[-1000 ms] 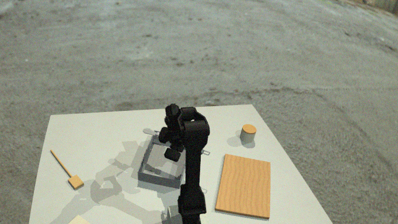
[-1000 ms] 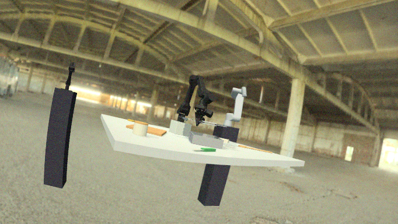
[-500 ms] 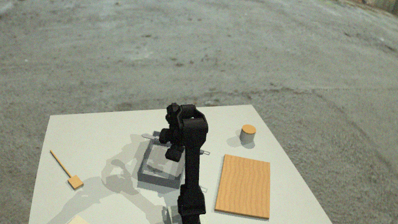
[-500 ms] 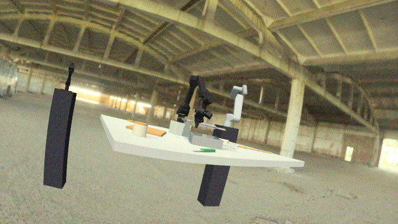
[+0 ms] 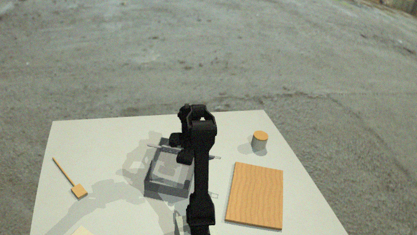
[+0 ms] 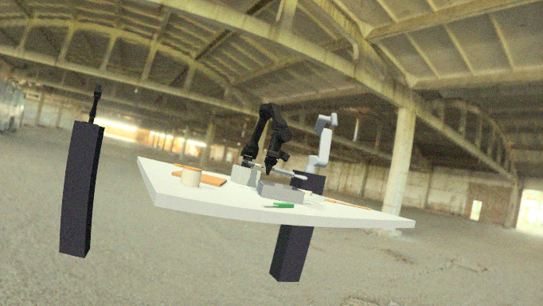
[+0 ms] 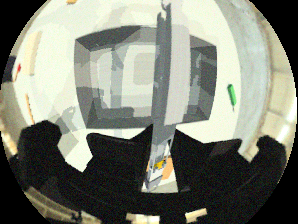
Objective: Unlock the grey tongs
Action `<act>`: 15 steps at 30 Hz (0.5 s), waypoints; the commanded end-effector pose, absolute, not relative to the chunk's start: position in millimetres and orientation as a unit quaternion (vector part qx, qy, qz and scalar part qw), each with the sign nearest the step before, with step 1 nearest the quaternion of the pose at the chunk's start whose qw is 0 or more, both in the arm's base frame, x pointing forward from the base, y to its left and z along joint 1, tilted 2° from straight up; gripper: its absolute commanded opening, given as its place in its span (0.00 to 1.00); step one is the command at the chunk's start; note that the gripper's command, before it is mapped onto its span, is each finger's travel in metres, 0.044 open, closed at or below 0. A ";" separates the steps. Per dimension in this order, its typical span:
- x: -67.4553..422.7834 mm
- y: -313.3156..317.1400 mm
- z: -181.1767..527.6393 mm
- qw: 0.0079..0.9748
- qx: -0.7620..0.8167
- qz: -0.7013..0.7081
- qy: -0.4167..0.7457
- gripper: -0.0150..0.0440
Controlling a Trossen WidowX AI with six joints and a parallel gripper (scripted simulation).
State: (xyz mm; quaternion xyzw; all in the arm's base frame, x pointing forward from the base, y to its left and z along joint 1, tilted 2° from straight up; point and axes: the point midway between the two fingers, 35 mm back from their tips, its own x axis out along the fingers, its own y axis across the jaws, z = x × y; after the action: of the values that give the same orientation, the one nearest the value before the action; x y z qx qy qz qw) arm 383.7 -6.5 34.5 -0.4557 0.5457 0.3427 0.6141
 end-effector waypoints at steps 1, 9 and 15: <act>385.9 -6.7 37.3 0.606 -0.448 0.367 0.546 0.00; 385.5 -7.8 39.2 0.582 -0.425 0.422 0.550 0.00; 385.3 -8.0 39.8 0.578 -0.420 0.432 0.551 0.00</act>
State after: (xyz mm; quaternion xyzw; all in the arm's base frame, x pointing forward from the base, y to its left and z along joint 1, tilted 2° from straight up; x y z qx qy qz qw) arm 384.0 -9.0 37.1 -0.4203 0.5548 0.4278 0.5767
